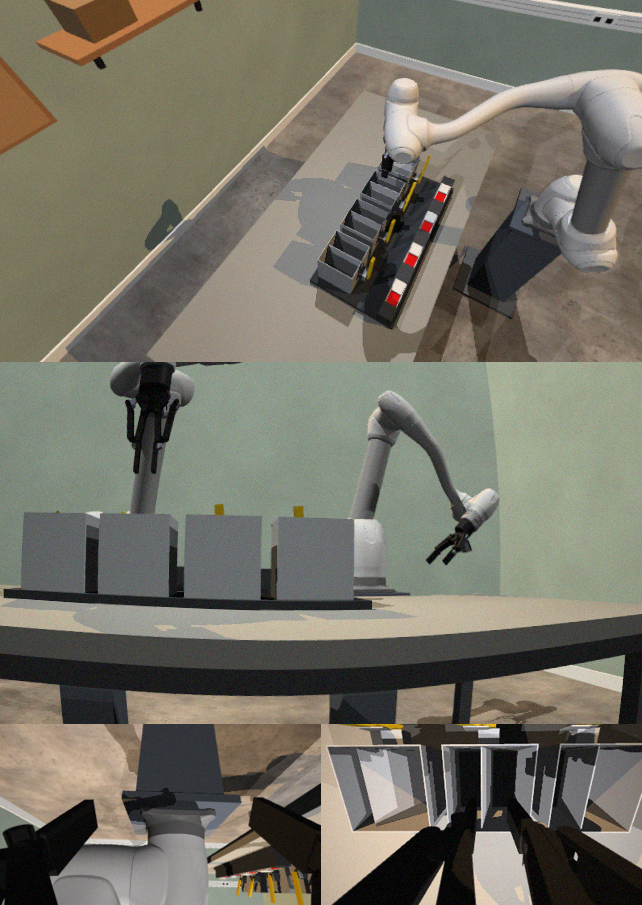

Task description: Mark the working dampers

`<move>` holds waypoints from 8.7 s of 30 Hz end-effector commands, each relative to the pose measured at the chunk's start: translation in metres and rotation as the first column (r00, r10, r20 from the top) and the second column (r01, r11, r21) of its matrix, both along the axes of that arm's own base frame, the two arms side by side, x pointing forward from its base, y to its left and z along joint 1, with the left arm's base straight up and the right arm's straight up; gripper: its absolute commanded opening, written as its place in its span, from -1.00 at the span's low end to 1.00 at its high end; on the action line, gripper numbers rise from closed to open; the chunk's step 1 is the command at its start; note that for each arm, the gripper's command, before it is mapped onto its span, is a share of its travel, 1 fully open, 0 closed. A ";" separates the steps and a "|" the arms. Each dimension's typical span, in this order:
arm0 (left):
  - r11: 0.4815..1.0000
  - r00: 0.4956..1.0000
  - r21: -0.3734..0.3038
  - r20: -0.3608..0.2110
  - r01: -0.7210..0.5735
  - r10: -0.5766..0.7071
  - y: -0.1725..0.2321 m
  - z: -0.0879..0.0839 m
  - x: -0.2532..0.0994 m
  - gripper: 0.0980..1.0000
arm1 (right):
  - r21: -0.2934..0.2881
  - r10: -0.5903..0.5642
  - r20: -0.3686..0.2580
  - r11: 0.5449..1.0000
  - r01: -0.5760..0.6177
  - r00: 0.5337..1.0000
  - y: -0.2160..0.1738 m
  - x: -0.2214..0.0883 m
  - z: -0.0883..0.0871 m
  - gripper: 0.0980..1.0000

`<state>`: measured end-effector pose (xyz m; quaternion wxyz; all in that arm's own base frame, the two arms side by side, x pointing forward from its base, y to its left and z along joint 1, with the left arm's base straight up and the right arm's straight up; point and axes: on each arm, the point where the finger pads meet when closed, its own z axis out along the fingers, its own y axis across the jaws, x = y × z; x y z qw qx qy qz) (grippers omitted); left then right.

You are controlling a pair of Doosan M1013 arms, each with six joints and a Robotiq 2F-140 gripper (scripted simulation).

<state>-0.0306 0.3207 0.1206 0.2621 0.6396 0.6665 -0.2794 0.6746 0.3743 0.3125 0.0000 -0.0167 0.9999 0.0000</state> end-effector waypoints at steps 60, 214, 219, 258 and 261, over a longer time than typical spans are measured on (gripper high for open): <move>1.000 1.000 0.001 0.000 0.000 0.000 0.000 0.000 0.000 1.00 | 0.001 0.000 0.001 1.000 0.000 1.000 0.184 -0.007 0.000 -0.55; 1.000 1.000 0.001 0.000 0.000 0.000 0.000 0.000 0.000 1.00 | 0.127 0.000 -0.003 0.992 0.000 1.000 0.165 -0.119 -0.080 -0.55; 1.000 1.000 0.001 0.000 0.000 0.000 0.000 0.000 0.000 1.00 | 0.127 0.000 -0.003 0.992 0.000 1.000 0.166 -0.119 -0.092 -0.55; 1.000 1.000 0.001 0.000 0.000 0.000 0.000 0.000 0.000 1.00 | 0.127 0.000 -0.003 0.992 0.000 1.000 0.168 -0.120 -0.108 -0.55; 1.000 1.000 0.001 0.000 0.000 0.000 0.000 0.000 0.000 1.00 | 0.127 0.000 -0.003 0.992 0.000 1.000 0.168 -0.120 -0.108 -0.55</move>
